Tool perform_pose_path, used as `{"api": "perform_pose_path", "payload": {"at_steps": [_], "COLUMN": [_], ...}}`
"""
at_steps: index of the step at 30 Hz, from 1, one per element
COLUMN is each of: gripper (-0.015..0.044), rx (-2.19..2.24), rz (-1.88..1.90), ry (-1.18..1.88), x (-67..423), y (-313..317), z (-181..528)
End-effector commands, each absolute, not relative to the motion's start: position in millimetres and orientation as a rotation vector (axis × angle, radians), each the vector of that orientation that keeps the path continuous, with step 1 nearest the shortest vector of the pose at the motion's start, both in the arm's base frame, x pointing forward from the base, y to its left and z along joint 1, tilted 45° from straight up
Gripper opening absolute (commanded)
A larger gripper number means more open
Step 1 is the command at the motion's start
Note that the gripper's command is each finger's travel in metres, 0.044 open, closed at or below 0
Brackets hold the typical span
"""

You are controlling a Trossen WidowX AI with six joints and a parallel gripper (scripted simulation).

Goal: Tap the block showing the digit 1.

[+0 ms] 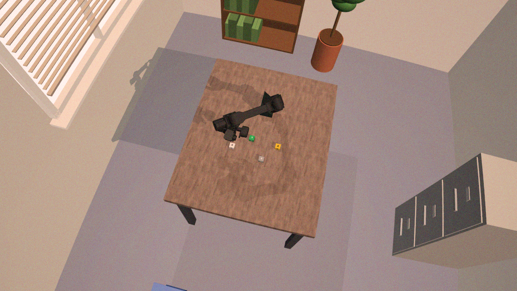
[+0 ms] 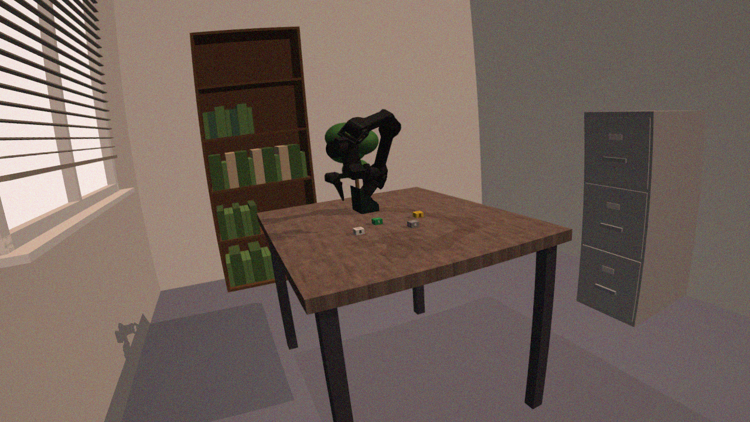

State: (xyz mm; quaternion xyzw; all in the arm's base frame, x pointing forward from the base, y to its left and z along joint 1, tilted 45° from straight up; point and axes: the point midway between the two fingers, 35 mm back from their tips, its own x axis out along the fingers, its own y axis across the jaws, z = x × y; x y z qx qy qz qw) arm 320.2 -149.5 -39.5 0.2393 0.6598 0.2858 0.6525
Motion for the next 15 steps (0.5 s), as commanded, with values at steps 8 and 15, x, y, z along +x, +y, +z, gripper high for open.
{"api": "perform_pose_path", "payload": {"at_steps": [8,15], "gripper": [0.0400,0.0400], "rx": [0.546,0.550], "rz": [0.654,0.656], "ry": [1.495,1.497], "x": [289,248], "y": [-115,-77], "z": [3,33]}}
